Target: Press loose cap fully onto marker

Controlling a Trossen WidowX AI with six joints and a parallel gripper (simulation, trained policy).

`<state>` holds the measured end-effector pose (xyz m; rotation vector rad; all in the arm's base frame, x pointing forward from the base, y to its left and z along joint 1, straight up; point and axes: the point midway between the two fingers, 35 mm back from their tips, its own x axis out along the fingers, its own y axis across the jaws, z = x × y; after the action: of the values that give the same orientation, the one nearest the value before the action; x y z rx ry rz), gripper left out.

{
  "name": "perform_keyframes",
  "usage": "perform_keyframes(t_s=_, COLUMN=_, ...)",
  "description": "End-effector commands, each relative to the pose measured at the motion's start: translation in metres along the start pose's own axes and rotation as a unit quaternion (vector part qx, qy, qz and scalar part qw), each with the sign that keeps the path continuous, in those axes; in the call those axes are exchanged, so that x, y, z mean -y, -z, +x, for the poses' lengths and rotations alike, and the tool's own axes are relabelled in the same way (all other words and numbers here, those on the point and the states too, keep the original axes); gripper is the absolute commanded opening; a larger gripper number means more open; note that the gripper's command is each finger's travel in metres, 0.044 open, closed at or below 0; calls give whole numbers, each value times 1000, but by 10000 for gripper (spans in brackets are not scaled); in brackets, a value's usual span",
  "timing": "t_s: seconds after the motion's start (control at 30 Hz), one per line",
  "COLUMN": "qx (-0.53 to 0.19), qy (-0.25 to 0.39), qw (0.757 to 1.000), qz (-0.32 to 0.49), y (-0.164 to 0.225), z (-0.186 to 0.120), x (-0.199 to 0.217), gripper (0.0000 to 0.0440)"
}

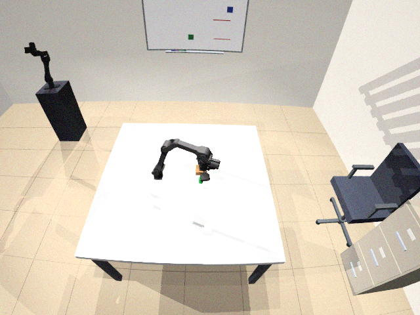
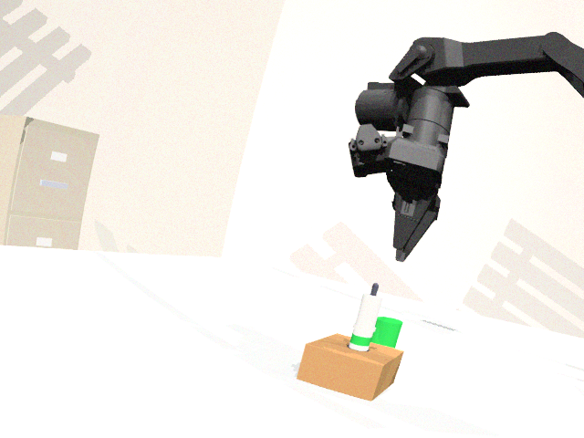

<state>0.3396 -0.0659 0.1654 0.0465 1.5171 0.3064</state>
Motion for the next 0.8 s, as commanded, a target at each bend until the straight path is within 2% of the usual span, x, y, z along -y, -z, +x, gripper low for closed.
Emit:
perform_keyframes(t_s=0.0, qx=-18, qy=11, qw=1000, qz=-8, y=0, z=9, x=3, gripper=316)
perform_keyframes(t_s=0.77, qx=-98, qy=48, qw=992, qz=-66, y=5, z=63, x=3, gripper=287)
